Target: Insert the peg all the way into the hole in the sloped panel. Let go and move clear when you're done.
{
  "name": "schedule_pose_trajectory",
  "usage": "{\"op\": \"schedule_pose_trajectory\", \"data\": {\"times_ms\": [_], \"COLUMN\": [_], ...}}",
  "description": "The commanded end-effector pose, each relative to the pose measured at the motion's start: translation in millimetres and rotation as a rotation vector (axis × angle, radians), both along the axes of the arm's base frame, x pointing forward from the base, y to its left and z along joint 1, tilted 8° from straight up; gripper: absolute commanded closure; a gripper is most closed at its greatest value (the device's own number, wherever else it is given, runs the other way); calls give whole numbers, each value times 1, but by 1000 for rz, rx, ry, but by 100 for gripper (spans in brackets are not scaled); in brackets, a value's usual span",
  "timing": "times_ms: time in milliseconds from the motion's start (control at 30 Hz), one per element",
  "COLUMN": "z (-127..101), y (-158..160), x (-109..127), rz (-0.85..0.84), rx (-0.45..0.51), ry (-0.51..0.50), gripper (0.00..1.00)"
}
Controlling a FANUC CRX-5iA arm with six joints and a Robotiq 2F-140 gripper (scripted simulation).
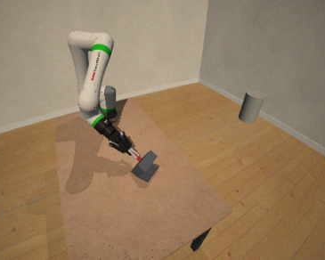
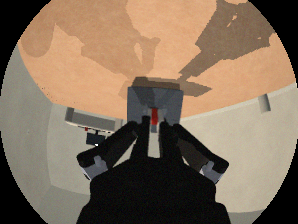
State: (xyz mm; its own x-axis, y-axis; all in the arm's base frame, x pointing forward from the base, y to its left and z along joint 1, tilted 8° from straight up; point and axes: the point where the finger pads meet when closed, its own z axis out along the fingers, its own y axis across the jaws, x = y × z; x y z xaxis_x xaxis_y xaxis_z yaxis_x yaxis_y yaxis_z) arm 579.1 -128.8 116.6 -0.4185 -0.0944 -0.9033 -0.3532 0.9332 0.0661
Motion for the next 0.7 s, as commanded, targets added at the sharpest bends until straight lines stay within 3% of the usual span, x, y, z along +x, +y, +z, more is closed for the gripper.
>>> {"op": "schedule_pose_trajectory", "data": {"times_ms": [0,667], "z": [-1,-3], "y": [1,3], "x": [2,7], "rz": [0,0], "rx": [0,0], "ry": [0,0], "gripper": [100,98]}}
